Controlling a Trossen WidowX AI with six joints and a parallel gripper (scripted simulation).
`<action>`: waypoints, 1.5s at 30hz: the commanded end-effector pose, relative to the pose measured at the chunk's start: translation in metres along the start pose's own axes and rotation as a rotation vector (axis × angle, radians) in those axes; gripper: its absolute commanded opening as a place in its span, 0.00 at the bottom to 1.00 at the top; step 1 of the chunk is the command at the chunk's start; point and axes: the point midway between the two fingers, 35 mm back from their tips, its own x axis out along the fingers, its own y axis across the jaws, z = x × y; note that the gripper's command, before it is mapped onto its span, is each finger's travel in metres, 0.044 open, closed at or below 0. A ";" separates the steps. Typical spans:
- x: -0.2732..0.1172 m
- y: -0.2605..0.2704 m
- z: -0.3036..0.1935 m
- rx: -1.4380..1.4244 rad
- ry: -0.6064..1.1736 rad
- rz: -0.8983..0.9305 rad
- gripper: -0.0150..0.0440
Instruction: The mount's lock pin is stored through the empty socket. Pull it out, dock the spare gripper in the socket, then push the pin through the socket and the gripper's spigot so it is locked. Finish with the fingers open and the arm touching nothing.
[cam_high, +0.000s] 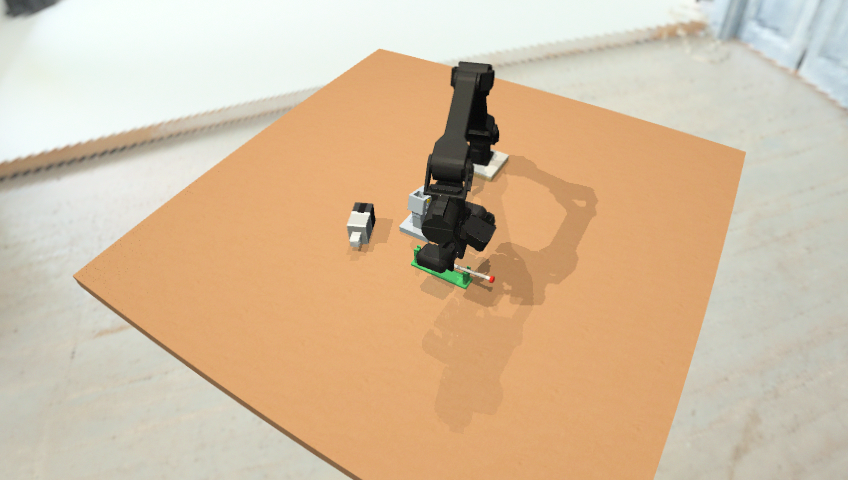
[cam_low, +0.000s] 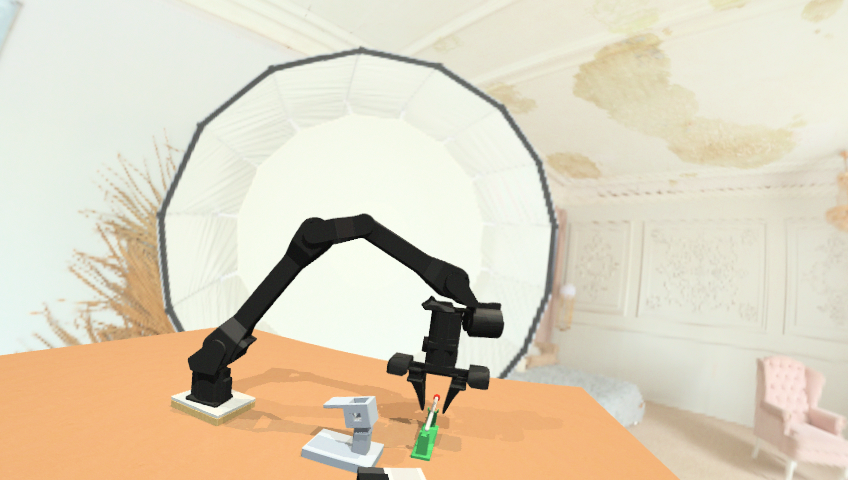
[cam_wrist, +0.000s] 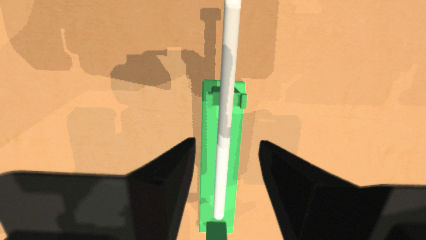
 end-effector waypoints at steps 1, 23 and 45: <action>0.007 0.000 -0.001 -0.001 0.004 0.000 0.56; 0.030 0.002 -0.003 -0.001 0.004 0.000 0.38; 0.013 0.004 -0.002 -0.001 0.003 0.009 0.25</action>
